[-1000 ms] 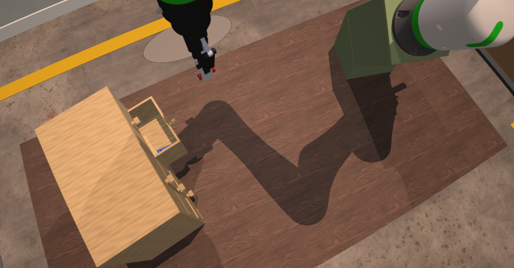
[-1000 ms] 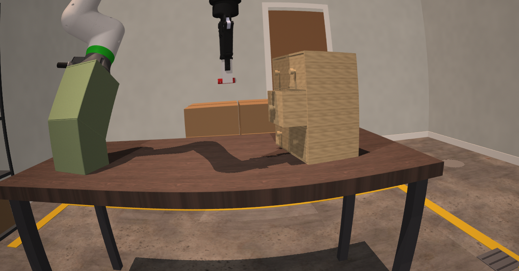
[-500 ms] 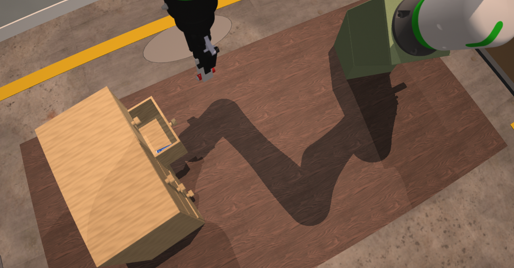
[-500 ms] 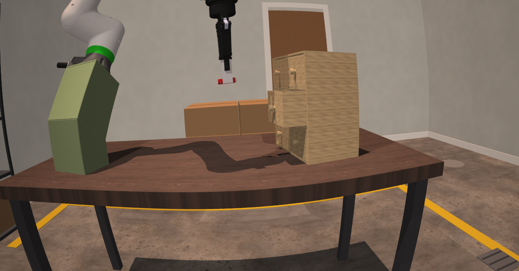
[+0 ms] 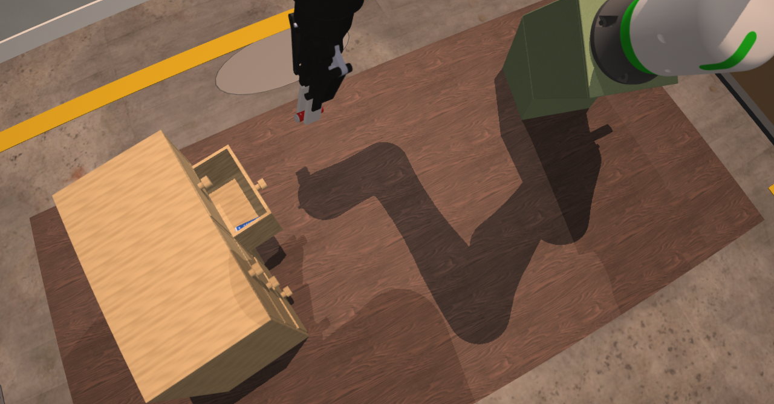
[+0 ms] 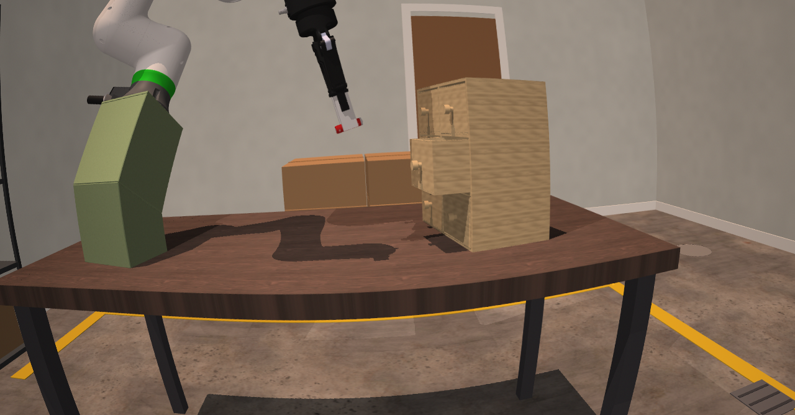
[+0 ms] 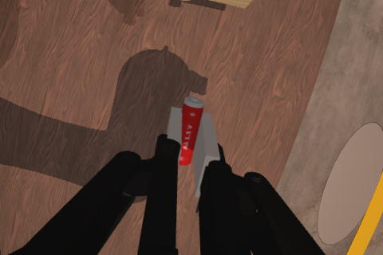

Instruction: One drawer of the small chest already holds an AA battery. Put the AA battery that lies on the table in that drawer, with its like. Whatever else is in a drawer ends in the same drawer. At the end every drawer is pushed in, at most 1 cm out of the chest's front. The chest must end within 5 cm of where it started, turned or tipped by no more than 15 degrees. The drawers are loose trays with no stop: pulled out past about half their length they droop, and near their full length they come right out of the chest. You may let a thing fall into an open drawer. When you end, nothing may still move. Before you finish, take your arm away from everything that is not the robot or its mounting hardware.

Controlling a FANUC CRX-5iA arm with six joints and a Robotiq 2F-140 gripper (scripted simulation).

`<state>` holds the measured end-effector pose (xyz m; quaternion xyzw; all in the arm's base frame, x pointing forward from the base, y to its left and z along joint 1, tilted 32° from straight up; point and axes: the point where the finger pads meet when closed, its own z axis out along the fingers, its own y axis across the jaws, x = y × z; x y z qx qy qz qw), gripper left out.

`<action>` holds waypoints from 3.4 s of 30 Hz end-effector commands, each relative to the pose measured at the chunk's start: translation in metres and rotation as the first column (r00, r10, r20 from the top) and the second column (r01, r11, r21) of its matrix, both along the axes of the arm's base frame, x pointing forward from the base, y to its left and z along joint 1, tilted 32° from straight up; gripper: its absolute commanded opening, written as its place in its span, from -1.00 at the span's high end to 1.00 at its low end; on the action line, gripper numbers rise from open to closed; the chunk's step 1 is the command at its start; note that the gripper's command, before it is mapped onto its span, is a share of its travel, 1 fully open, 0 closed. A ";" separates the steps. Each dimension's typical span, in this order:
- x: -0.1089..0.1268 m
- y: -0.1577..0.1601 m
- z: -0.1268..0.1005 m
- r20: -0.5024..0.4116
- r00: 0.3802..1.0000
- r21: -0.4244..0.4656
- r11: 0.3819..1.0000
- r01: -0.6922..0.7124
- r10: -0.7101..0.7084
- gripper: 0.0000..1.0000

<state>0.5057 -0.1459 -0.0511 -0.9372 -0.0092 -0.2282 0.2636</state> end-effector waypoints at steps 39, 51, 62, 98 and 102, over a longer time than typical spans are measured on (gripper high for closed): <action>-0.017 0.005 -0.015 0.651 0.625 0.266 0.901 0.342 -0.430 0.89; -0.018 0.005 -0.016 0.671 0.592 0.284 0.892 0.351 -0.447 0.89; -0.017 0.005 -0.016 0.671 0.591 0.285 0.892 0.351 -0.447 0.89; 0.045 0.007 -0.002 0.671 0.591 0.285 0.892 0.351 -0.447 0.89; 0.053 0.007 -0.001 0.671 0.591 0.285 0.892 0.351 -0.447 0.89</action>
